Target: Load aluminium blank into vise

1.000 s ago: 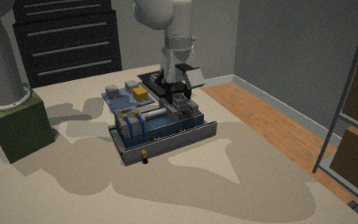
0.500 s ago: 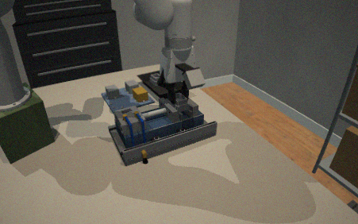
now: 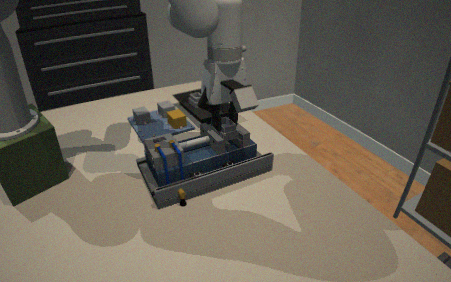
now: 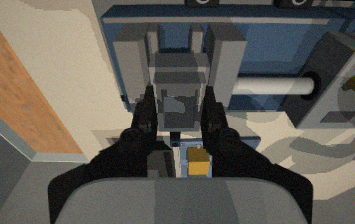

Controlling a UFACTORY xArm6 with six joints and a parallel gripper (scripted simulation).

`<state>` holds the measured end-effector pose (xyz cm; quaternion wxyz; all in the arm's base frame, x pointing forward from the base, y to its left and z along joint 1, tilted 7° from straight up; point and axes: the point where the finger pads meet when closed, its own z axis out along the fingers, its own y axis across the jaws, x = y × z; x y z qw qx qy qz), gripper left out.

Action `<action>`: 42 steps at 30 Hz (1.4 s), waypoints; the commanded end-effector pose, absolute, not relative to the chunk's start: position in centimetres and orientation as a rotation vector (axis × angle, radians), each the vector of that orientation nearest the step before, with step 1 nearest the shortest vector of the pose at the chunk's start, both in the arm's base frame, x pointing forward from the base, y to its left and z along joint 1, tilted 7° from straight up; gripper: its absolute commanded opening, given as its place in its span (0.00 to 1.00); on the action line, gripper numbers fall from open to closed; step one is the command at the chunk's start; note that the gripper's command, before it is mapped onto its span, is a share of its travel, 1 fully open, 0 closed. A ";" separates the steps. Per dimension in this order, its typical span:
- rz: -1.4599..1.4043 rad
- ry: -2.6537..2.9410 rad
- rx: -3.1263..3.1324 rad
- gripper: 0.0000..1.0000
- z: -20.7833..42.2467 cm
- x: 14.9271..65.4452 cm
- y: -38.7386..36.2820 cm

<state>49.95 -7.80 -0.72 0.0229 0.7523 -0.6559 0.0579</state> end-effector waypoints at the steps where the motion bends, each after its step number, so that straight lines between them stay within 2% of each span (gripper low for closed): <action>1: 0.185 -2.032 2.331 0.00 -0.6 50.1 -7.8; 23: 0.185 -2.032 2.331 0.00 -0.3 50.1 -7.8; 42: 0.185 -2.032 2.331 0.00 2.3 49.9 -7.5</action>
